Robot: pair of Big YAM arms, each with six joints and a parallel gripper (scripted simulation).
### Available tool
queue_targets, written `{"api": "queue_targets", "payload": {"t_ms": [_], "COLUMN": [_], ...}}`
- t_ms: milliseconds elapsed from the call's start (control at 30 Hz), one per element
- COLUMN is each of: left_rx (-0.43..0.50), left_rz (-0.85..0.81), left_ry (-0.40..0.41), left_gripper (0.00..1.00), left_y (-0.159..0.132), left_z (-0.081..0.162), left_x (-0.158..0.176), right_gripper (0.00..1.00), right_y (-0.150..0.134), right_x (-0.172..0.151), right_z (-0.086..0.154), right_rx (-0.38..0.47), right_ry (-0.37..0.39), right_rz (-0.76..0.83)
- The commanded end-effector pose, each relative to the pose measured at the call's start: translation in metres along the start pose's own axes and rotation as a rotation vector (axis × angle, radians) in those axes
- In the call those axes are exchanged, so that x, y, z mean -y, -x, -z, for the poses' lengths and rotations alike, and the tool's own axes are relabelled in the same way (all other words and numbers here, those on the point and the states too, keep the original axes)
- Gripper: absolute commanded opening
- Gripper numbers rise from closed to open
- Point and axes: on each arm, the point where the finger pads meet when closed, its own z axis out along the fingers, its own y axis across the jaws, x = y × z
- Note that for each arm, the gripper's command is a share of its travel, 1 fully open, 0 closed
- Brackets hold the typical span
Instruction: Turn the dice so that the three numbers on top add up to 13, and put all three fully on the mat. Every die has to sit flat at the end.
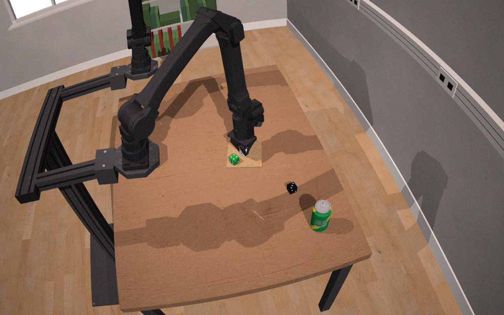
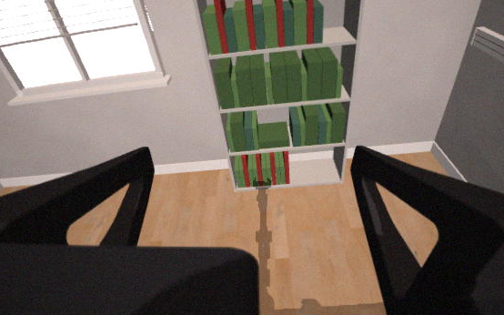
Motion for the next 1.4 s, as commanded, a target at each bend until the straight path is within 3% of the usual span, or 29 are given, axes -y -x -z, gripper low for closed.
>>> {"api": "queue_targets", "payload": {"t_ms": [0, 1367], "left_rx": [0.067, 0.067], "left_rz": [-0.015, -0.015], "left_ry": [0.001, 0.001], "left_gripper": [1.00, 1.00], "left_y": [0.0379, 0.0379], "left_z": [-0.0023, -0.0023], "left_x": [-0.0021, -0.0021], "right_gripper": [0.26, 0.26], "right_y": [-0.0029, 0.0008], "right_x": [-0.0037, -0.0032], "right_z": [-0.0090, -0.0094], "right_rx": [-0.002, 0.002], "right_ry": [0.002, 0.002], "right_rz": [0.015, 0.014]}}
